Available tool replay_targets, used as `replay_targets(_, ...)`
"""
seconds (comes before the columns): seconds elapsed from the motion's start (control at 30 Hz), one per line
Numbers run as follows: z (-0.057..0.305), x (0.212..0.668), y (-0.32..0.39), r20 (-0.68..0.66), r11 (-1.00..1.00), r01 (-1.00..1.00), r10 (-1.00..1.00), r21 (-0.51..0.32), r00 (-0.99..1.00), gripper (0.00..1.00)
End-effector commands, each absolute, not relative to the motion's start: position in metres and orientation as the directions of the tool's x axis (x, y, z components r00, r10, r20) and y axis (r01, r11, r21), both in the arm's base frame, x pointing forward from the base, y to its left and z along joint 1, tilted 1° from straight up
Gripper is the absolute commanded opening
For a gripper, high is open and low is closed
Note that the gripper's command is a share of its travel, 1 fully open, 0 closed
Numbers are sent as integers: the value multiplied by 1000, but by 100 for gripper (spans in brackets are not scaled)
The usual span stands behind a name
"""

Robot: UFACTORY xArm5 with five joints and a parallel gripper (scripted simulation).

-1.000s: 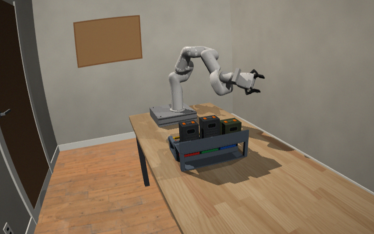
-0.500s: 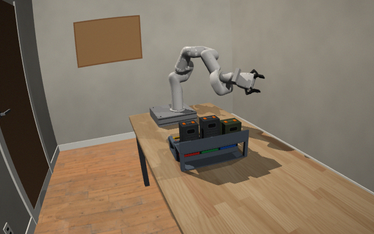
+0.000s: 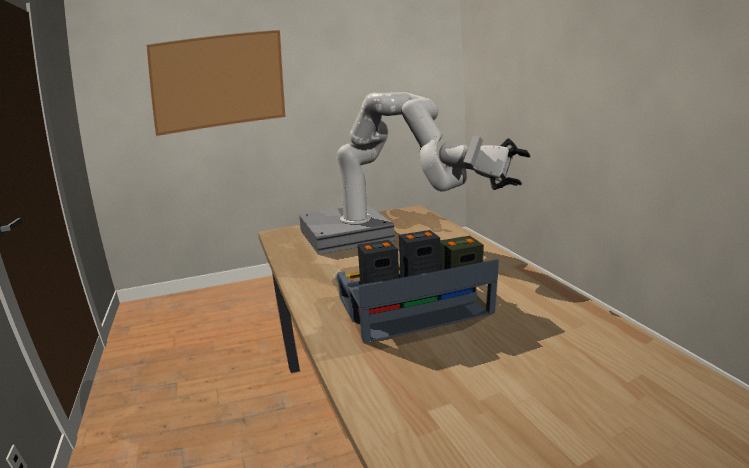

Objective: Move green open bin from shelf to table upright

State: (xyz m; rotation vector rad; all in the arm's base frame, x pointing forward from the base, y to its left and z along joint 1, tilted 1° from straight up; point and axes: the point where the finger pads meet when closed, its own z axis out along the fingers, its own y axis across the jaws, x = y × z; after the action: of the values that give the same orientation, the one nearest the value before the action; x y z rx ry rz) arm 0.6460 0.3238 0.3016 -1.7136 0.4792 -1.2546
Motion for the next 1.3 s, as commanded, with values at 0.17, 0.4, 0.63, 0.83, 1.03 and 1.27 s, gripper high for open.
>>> replay_targets(0.17, 304, 646, 324, 531, -492, 204, -746, -846, 401, 100)
replay_targets(0.4, 304, 637, 324, 531, -492, 204, -746, -846, 401, 100)
replay_targets(0.63, 303, 617, 326, 531, -492, 204, -746, -846, 401, 100)
replay_targets(0.83, 303, 602, 327, 531, -492, 204, -746, -846, 401, 100)
replay_targets(1.03, 303, 586, 327, 531, -492, 204, -746, -846, 401, 100)
replay_targets(1.27, 303, 571, 328, 531, -492, 204, -746, -846, 401, 100)
